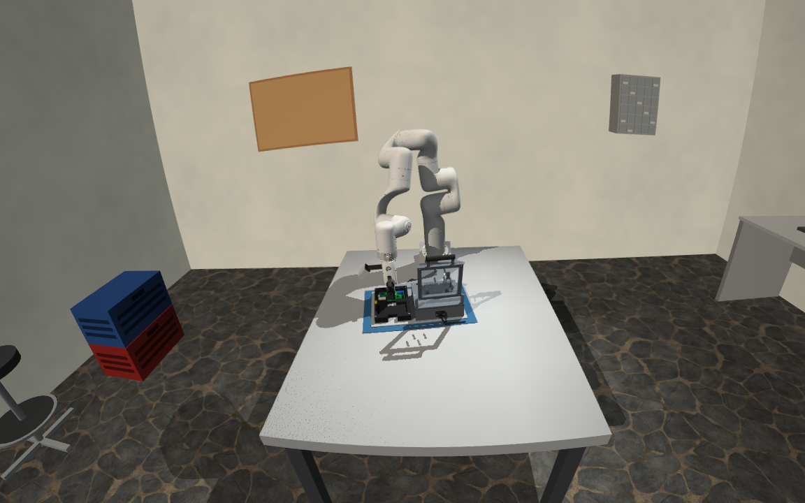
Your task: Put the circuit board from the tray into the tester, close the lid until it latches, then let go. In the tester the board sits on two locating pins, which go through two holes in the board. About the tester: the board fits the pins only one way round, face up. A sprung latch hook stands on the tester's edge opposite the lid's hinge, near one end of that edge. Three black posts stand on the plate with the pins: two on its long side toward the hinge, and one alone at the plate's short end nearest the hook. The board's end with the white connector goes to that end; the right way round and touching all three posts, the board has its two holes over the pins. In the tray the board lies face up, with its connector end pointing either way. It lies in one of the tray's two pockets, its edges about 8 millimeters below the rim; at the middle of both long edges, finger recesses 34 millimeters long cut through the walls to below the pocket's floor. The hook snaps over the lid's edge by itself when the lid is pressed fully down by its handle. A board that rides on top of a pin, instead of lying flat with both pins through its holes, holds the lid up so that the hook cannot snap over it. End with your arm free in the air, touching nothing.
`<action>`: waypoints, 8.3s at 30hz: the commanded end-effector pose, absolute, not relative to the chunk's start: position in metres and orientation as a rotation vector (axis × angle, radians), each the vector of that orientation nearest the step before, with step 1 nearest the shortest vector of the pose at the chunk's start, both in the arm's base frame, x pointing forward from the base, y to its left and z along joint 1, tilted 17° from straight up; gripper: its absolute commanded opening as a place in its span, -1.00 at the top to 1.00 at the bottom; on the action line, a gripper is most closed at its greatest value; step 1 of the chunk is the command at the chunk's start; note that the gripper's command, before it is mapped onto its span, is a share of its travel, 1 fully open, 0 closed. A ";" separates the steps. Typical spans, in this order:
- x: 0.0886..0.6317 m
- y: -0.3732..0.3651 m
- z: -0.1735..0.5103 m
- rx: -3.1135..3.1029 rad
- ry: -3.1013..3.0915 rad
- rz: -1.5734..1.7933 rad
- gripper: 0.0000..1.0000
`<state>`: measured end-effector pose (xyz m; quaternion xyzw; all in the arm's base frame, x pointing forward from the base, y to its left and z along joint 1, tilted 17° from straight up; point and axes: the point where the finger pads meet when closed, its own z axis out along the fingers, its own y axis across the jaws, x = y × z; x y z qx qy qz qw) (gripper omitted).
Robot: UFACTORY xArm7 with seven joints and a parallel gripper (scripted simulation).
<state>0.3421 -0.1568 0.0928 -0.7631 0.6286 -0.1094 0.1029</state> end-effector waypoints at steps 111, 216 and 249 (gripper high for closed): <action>0.347 -0.157 0.079 -2.251 1.855 -0.326 -0.63; 0.339 -0.158 0.108 -2.251 1.855 -0.326 -0.58; 0.326 -0.158 0.147 -2.251 1.855 -0.326 -0.58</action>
